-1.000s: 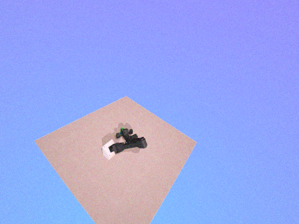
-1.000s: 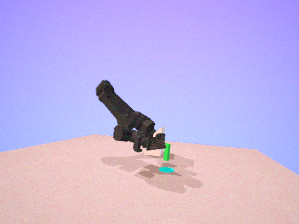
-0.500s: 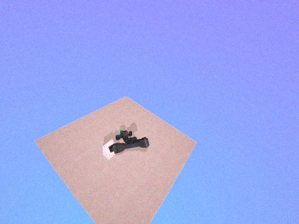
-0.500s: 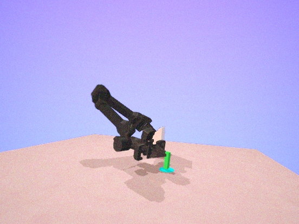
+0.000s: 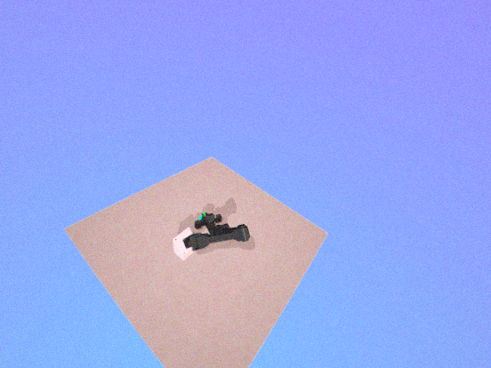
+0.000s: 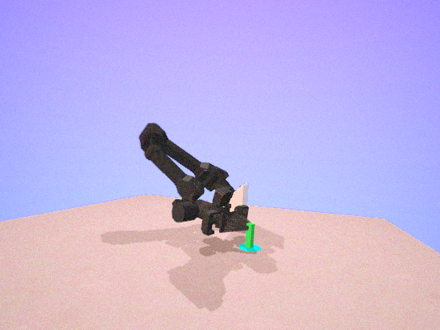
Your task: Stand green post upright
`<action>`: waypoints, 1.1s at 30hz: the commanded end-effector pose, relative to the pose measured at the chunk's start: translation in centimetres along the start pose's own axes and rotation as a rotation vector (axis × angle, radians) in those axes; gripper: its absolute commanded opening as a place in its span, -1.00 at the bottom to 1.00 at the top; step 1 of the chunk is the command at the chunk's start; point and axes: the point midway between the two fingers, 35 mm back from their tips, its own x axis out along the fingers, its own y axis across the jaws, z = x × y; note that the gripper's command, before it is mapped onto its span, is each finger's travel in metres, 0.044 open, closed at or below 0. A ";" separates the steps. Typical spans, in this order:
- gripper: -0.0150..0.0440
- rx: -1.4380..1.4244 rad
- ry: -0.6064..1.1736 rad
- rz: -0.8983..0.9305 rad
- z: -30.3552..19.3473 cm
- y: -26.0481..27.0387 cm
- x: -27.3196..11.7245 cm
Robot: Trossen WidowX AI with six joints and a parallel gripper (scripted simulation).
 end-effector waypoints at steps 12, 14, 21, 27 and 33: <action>0.86 -0.004 -0.004 0.004 0.7 -0.1 0.0; 0.86 -0.006 -0.002 0.006 1.7 -0.3 -0.1; 0.86 -0.009 -0.003 0.007 5.0 -0.5 -0.4; 0.86 -0.007 -0.013 0.003 7.9 -0.3 -0.8; 0.86 -0.001 -0.016 0.004 9.0 -0.1 -0.9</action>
